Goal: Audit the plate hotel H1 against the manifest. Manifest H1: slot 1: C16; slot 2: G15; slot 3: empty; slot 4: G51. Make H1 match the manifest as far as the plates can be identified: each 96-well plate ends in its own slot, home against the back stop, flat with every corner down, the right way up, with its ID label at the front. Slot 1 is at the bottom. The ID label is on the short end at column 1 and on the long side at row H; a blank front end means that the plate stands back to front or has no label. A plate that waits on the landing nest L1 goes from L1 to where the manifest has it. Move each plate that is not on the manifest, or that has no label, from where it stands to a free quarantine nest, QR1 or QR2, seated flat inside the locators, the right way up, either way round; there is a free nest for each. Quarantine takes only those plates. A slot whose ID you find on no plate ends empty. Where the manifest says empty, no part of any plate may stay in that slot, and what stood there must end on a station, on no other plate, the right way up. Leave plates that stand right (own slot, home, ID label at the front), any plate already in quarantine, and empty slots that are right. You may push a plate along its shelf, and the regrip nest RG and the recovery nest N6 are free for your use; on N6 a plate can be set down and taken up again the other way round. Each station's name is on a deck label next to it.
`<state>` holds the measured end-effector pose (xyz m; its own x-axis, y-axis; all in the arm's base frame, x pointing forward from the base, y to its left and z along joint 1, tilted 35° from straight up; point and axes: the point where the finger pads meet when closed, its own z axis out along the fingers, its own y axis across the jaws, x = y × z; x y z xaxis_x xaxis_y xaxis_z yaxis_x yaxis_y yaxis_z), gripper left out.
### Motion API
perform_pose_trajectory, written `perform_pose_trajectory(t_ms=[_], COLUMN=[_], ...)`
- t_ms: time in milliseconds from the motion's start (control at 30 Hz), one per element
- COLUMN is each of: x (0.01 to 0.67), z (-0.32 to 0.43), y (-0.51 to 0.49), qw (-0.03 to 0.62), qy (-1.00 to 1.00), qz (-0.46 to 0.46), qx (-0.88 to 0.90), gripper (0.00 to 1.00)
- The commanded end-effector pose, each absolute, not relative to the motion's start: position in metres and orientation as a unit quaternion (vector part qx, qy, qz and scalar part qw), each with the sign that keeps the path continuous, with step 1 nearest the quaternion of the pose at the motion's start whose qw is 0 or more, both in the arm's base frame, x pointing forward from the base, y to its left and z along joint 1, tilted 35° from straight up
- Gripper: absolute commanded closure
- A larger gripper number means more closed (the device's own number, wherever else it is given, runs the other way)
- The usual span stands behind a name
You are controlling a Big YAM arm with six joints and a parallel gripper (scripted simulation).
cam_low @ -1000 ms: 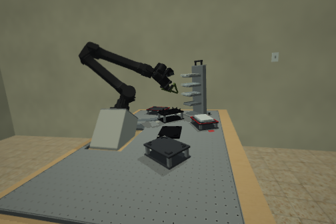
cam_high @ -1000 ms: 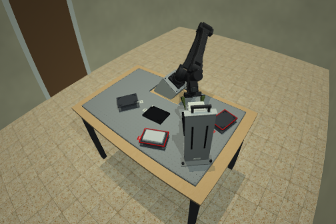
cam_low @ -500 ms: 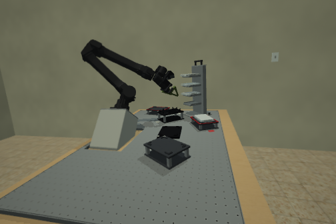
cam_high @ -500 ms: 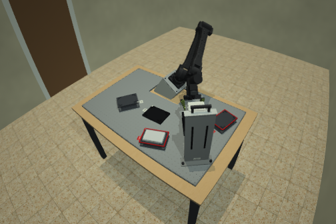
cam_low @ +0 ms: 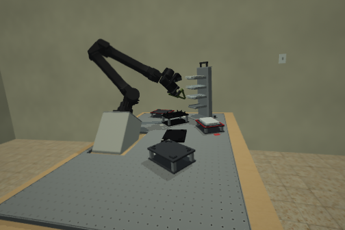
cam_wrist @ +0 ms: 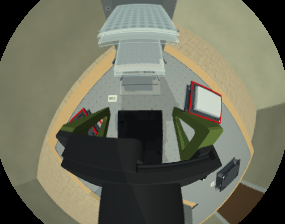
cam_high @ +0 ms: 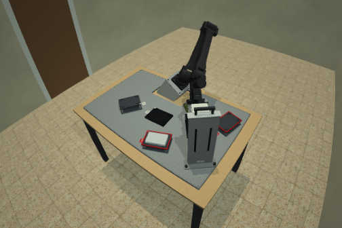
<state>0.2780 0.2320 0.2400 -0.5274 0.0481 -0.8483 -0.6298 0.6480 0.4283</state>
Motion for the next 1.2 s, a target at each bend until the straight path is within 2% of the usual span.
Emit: perform_pose_trajectory(t_ms=[0,1167], x=[0.289,0.286], z=[0.281,0.266], y=[0.244,0.238], qw=[0.477,0.469], qy=[0.764,0.773], qz=[0.39,0.383], qx=[-0.19,-0.187], gripper=[0.0,0.0])
